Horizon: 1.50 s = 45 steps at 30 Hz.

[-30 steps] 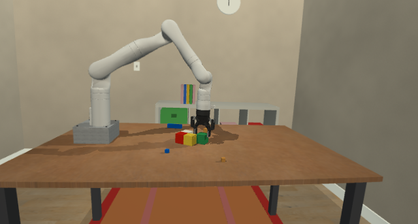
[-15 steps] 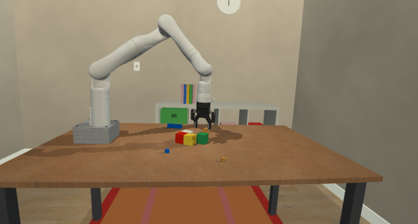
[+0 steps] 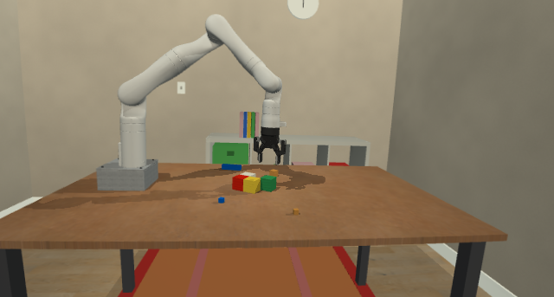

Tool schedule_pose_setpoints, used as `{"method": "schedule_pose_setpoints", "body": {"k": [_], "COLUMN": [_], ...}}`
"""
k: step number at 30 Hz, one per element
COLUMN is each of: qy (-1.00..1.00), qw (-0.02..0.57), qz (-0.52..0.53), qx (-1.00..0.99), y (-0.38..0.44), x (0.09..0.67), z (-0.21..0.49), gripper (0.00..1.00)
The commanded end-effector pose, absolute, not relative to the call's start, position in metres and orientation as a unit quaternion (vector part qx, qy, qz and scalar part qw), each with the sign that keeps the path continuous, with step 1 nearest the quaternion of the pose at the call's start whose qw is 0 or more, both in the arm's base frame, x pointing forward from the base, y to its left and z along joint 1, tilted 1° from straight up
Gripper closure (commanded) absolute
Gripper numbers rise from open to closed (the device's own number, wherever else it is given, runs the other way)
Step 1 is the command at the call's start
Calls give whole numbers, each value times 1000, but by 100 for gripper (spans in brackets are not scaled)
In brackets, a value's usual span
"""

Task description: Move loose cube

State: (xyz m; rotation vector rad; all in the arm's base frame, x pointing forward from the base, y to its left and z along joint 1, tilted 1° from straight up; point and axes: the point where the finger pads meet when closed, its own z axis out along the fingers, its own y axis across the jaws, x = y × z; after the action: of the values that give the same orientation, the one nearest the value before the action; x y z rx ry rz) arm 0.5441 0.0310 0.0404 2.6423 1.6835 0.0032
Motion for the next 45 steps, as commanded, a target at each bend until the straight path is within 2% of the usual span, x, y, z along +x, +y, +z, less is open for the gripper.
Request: {"method": "schedule_pose_setpoints", "body": {"k": [1,11,12,45], "qy": [538,538,538,538], "qw": [5,5,5,5], "qz": [4,4,4,4], "qx": [843,843,843,843], "y": [32,32,32,32], "x": [546,546,546,546], "z": [46,50,50,50], "gripper": [17,17,90,90]}}
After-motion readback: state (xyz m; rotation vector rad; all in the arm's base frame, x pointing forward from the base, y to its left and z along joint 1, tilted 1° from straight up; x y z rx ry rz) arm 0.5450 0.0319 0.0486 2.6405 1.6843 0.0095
